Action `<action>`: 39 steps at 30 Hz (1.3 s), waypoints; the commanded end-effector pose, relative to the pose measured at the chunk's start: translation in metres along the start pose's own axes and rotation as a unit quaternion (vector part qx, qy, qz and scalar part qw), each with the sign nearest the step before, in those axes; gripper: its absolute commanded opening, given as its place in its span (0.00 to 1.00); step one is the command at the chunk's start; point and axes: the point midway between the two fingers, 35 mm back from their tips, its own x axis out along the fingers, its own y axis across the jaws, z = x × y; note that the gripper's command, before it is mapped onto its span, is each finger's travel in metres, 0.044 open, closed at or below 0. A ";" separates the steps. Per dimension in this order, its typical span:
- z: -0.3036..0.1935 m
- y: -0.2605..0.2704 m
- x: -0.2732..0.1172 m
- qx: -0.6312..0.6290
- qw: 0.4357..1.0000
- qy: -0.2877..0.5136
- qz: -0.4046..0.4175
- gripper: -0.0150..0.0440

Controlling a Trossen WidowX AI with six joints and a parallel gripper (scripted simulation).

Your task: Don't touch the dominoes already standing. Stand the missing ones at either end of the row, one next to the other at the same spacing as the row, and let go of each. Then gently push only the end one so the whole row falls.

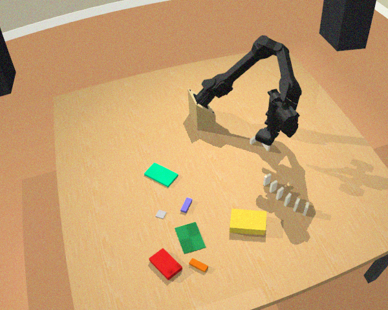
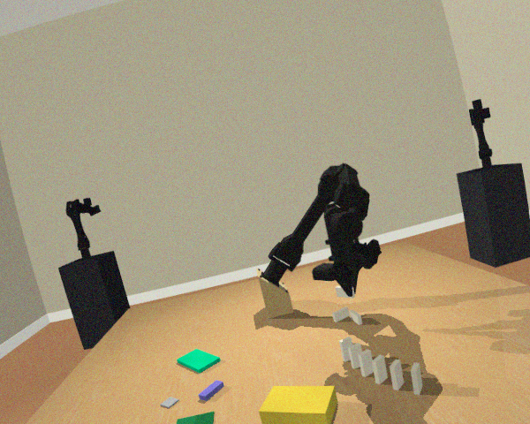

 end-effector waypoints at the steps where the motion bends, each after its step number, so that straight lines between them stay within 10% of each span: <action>1: 0.002 0.000 -0.040 -0.004 1.000 -0.003 0.000 0.30; 11: -0.025 -0.060 -0.059 0.189 0.982 0.000 -0.012 0.30; 22: -0.155 -0.185 -0.059 0.648 0.762 -0.003 -0.006 0.30; 39: -0.173 -0.196 -0.035 0.661 0.745 0.003 -0.090 0.30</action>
